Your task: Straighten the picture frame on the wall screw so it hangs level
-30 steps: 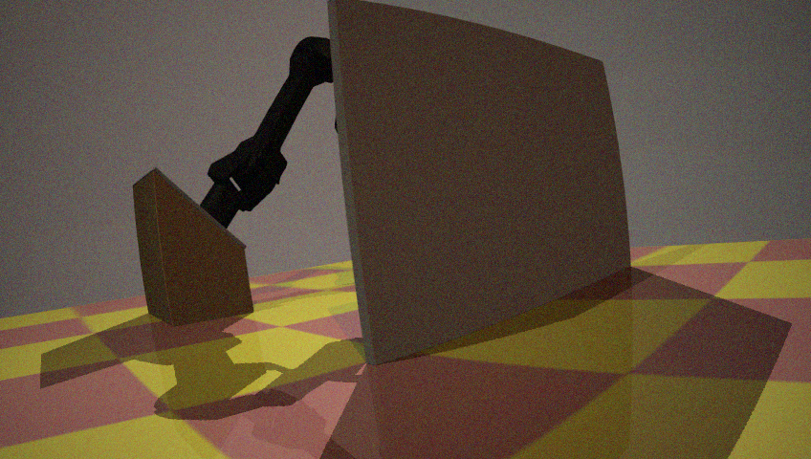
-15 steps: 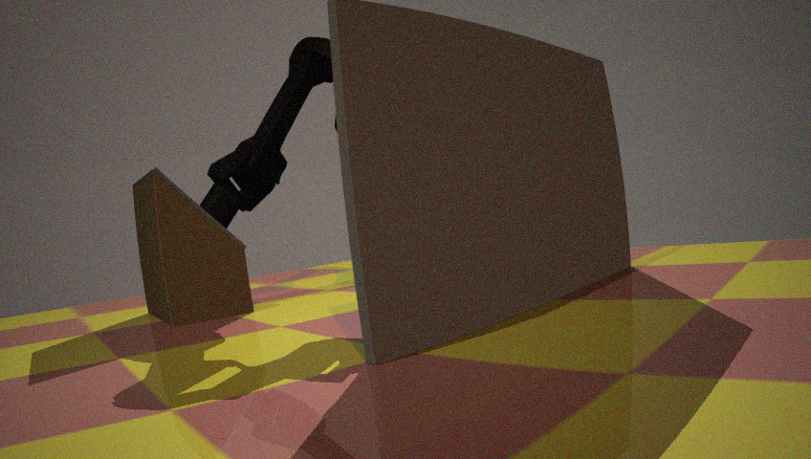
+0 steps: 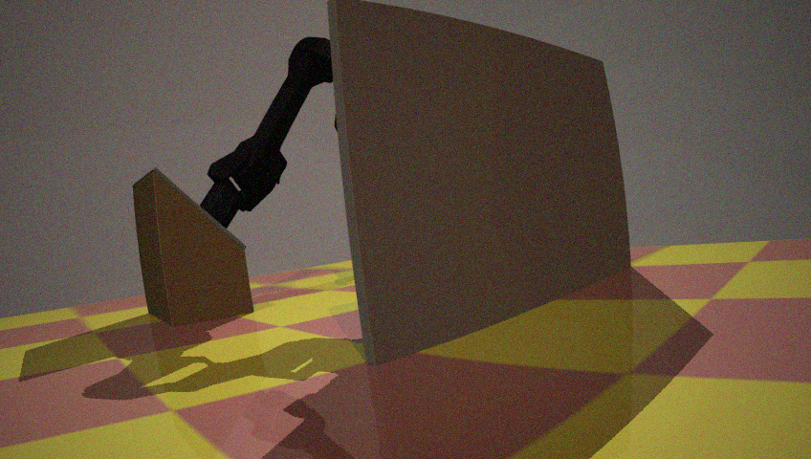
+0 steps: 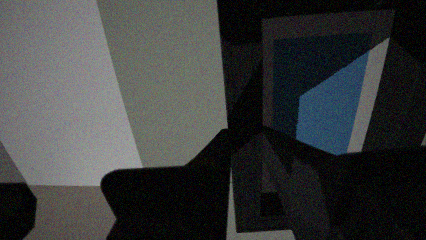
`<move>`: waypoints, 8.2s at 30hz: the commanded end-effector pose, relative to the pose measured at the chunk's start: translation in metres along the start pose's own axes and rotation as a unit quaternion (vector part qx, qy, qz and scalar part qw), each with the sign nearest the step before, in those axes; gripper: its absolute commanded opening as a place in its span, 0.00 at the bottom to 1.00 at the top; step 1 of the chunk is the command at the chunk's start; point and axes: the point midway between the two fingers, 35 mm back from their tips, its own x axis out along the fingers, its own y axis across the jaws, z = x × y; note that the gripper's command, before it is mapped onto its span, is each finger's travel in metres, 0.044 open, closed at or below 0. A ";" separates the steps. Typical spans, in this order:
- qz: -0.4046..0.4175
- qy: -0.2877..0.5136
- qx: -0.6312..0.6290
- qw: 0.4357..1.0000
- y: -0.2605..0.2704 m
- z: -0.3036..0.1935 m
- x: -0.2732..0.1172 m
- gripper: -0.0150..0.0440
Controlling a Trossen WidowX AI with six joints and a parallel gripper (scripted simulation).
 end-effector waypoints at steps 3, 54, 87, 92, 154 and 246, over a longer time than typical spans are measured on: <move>-0.002 0.001 0.018 1.000 0.000 0.000 0.000 0.25; -0.009 -0.001 -0.197 0.980 0.033 -0.005 -0.184 0.69; -0.009 -0.001 -0.197 0.980 0.033 -0.005 -0.184 0.69; -0.009 -0.001 -0.197 0.980 0.033 -0.005 -0.184 0.69; -0.006 0.000 -0.144 0.990 -0.004 0.003 -0.116 0.69; -0.003 0.003 -0.146 0.989 -0.004 0.000 -0.001 0.69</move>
